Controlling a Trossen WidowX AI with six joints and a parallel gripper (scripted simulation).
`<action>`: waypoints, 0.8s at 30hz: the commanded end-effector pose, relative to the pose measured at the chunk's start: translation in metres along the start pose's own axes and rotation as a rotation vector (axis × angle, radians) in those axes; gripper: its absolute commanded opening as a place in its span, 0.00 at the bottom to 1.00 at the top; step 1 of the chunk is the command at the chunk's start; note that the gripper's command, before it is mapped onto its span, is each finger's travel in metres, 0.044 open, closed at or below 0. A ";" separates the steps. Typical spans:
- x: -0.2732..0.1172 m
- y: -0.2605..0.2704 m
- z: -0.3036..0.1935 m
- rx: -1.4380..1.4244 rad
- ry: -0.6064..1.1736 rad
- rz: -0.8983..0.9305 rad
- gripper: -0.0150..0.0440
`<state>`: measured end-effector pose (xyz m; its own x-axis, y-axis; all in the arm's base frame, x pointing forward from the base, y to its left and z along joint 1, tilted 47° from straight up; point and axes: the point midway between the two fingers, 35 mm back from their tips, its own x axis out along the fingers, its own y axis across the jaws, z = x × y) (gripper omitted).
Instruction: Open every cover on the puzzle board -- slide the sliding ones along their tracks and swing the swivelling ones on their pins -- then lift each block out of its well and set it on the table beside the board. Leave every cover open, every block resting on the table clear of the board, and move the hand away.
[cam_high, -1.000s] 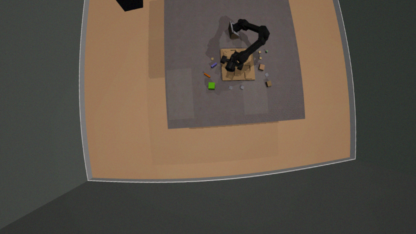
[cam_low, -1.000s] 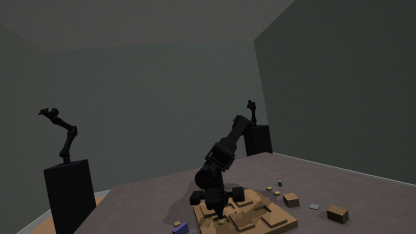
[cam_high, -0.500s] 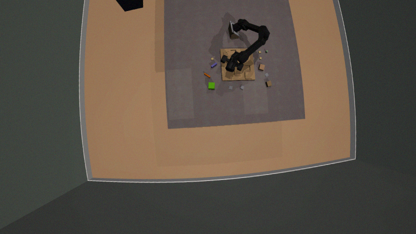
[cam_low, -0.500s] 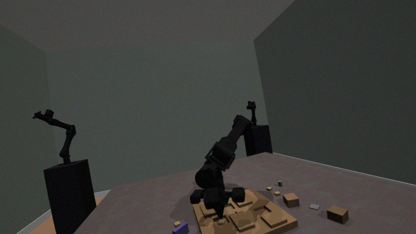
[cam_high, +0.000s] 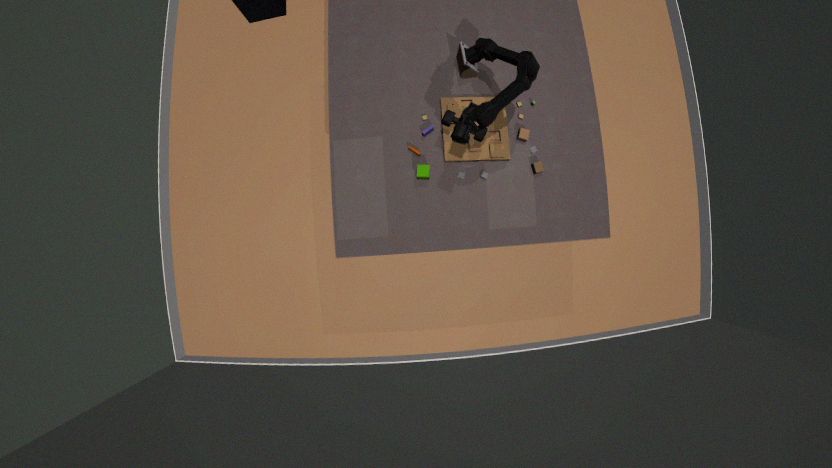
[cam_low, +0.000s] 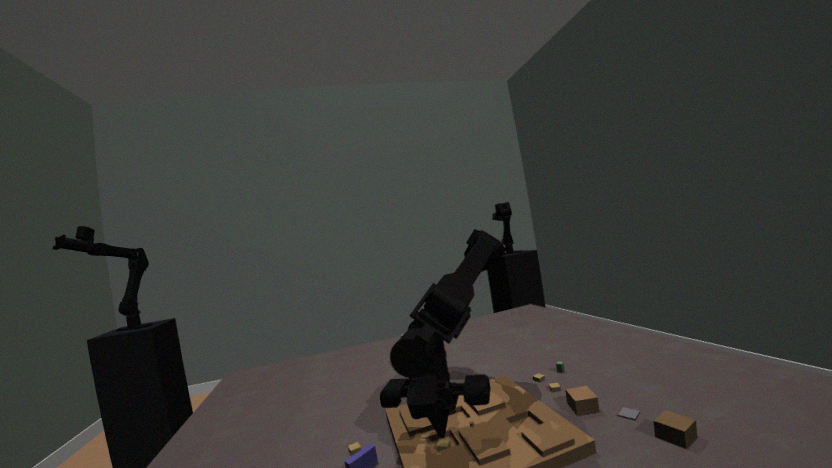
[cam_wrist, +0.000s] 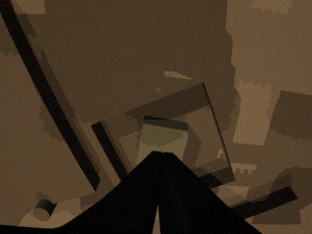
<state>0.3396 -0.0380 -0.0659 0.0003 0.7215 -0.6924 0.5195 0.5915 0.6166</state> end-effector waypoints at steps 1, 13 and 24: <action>0.002 0.000 0.000 0.001 0.000 -0.001 0.25; 0.010 -0.001 0.000 0.006 0.000 -0.003 0.25; 0.014 -0.004 -0.002 0.006 0.000 -0.003 0.25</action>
<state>0.3387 -0.0309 -0.0752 -0.0004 0.7164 -0.6977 0.5178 0.5970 0.6127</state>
